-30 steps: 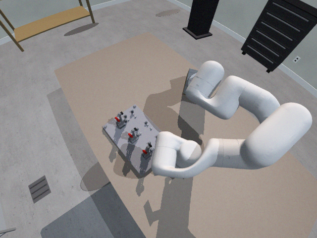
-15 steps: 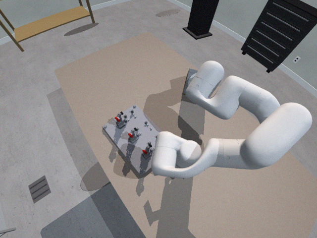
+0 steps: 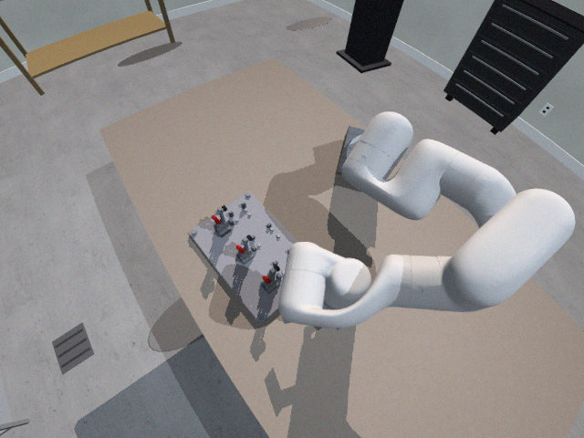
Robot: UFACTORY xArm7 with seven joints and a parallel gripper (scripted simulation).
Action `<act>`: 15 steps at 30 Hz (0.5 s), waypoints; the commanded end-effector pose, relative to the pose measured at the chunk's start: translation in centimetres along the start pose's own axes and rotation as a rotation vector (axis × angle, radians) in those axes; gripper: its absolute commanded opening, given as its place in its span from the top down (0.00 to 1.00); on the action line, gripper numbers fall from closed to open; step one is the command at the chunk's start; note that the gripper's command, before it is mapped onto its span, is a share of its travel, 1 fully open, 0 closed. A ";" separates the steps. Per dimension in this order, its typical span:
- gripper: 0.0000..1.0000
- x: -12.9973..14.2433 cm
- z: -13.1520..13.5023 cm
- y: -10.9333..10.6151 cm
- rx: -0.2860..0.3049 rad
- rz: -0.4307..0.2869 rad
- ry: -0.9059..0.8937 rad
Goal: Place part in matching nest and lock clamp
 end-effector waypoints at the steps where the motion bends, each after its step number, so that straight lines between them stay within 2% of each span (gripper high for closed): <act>1: 1.00 0.0 0.0 -0.1 -0.002 0.001 0.001; 15: 1.00 0.0 0.0 -0.7 -0.002 0.001 0.001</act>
Point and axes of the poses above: the point where the finger pads meet when closed, its own y axis out along the fingers, its own z axis across the jaws, x = y × z, the point moved 10 cm from there along -y, back along the fingers, and after that the axes turned 11 degrees about y, right-handed, at the moved point
